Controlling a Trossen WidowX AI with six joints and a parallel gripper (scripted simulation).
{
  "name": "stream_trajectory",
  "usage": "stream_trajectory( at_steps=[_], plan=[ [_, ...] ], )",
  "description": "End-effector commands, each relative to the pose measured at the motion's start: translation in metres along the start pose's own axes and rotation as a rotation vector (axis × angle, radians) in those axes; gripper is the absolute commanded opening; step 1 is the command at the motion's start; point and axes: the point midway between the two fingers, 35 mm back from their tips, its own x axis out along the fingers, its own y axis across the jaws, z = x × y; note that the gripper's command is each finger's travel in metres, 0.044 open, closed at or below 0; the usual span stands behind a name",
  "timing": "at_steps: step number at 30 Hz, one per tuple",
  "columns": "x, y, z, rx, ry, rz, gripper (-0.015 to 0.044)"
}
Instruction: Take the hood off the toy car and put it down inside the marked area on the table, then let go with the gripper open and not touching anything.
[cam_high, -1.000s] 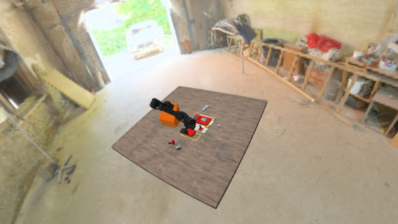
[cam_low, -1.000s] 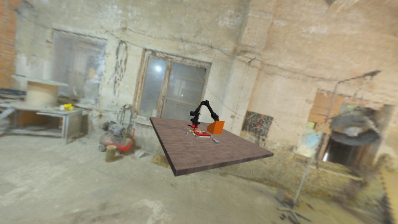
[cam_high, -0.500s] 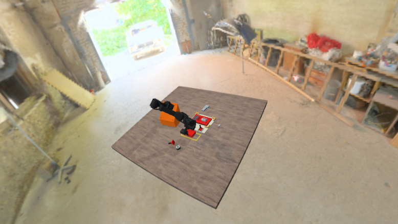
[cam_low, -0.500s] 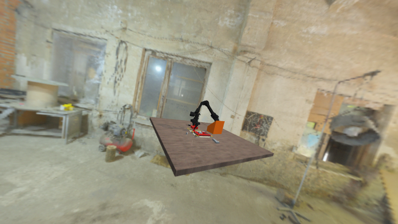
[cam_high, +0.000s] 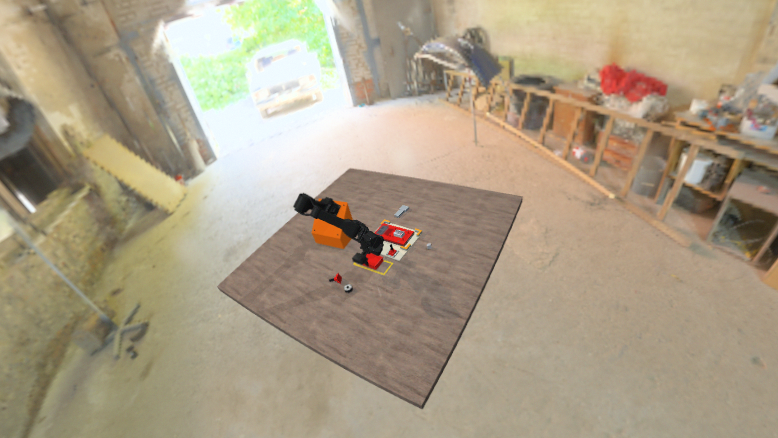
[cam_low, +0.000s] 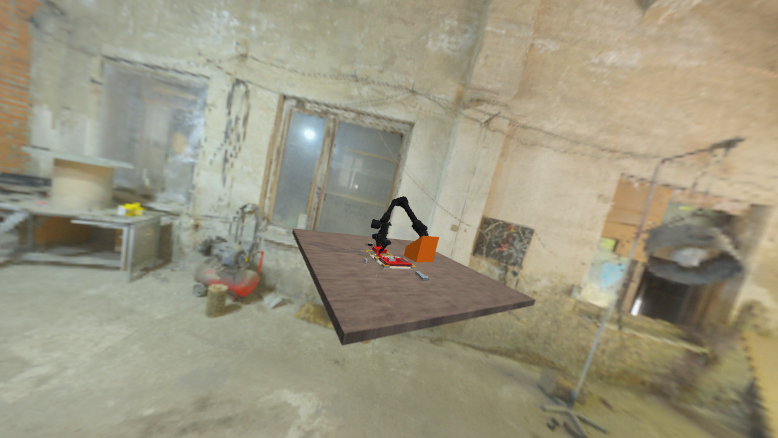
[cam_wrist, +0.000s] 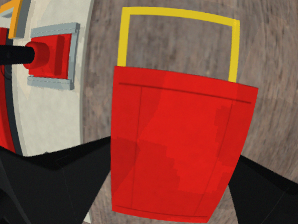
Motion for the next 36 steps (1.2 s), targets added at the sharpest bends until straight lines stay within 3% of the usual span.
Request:
stream_trajectory(
  at_steps=[1, 23, 36],
  plan=[
    [0.003, 0.002, -0.001, -0.006, 0.002, 0.006, 0.0000],
    [0.013, 0.002, -0.002, -0.006, 0.002, 0.006, 0.0000],
    [0.011, 0.000, 0.000, 0.000, 0.000, -0.001, 0.0341]
  ],
)
